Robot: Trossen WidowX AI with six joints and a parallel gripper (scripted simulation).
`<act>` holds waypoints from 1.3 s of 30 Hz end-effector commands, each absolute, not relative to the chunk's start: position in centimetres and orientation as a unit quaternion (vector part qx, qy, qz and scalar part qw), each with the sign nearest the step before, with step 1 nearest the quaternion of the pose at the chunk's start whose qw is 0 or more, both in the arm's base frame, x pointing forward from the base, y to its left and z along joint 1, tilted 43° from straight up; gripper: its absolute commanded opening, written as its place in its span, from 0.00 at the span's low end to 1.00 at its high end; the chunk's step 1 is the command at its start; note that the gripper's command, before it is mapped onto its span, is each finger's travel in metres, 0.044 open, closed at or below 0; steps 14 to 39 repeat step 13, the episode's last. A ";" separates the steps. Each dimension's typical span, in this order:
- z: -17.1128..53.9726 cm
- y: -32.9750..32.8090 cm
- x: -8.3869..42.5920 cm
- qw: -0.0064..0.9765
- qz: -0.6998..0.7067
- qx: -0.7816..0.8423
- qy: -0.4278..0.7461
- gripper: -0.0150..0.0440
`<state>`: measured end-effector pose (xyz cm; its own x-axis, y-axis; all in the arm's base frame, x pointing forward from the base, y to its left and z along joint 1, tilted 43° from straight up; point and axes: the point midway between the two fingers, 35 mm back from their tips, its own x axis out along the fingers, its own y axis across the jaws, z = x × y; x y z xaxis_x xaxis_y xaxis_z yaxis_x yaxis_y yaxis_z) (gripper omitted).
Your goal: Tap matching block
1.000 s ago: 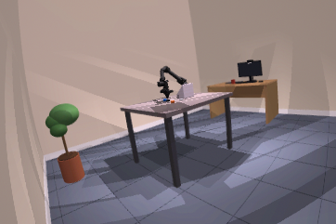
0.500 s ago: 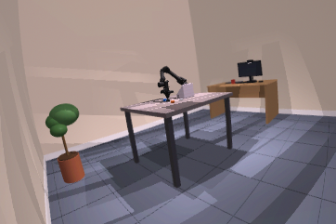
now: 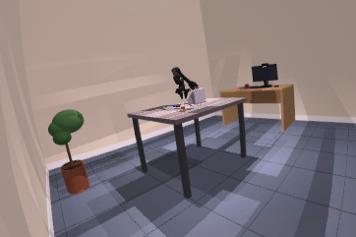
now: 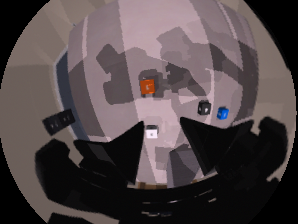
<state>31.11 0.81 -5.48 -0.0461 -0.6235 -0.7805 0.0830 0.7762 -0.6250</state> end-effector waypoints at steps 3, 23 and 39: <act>-10.0 10.0 28.3 0.651 -0.277 -0.208 0.675 0.93; -12.0 13.6 26.0 0.647 -0.291 -0.216 0.670 0.93; -12.0 13.6 26.0 0.647 -0.291 -0.216 0.670 0.93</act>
